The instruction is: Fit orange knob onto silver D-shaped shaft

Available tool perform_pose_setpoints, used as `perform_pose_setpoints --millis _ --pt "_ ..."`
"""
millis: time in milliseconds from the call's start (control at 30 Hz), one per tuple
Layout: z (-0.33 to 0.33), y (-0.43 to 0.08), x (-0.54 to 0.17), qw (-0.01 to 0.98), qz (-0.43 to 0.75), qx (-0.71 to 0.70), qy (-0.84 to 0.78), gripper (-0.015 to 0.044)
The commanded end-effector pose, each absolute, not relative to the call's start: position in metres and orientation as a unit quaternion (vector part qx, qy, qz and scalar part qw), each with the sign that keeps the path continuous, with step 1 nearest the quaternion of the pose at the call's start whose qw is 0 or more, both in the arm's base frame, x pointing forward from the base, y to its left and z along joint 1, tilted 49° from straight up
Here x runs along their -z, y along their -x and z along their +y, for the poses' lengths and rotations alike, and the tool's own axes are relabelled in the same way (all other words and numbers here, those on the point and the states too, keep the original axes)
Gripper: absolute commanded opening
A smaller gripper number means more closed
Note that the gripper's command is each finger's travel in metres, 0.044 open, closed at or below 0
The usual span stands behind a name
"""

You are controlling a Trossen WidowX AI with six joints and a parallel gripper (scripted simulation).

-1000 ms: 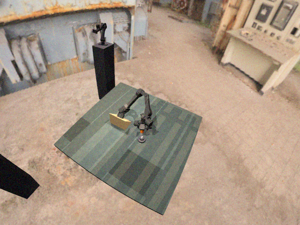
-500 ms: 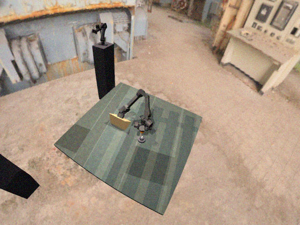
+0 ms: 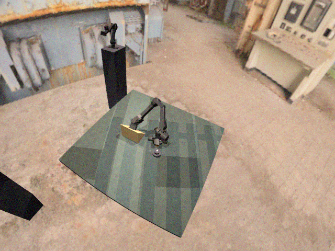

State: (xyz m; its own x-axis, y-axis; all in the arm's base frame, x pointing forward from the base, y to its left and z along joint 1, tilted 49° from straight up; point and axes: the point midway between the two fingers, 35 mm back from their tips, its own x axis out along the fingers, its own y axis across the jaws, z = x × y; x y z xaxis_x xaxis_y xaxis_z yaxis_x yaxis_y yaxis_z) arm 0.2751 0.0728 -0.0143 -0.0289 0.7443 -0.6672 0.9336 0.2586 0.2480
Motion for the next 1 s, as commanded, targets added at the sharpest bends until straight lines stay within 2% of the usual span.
perform_pose_setpoints --millis 0,67,267,433,967 --pt "0.074 -0.274 0.016 0.358 0.706 0.131 -0.596 0.023" --pt "0.074 -0.274 0.016 0.358 0.706 0.131 -0.596 0.0177" --pt "0.074 -0.274 0.016 0.358 0.706 0.131 -0.596 0.0138" --pt "0.063 -0.278 0.006 0.36 0.705 0.133 -0.596 0.0006" --pt "-0.006 -0.282 -0.07 0.361 0.705 0.136 -0.595 0.0"
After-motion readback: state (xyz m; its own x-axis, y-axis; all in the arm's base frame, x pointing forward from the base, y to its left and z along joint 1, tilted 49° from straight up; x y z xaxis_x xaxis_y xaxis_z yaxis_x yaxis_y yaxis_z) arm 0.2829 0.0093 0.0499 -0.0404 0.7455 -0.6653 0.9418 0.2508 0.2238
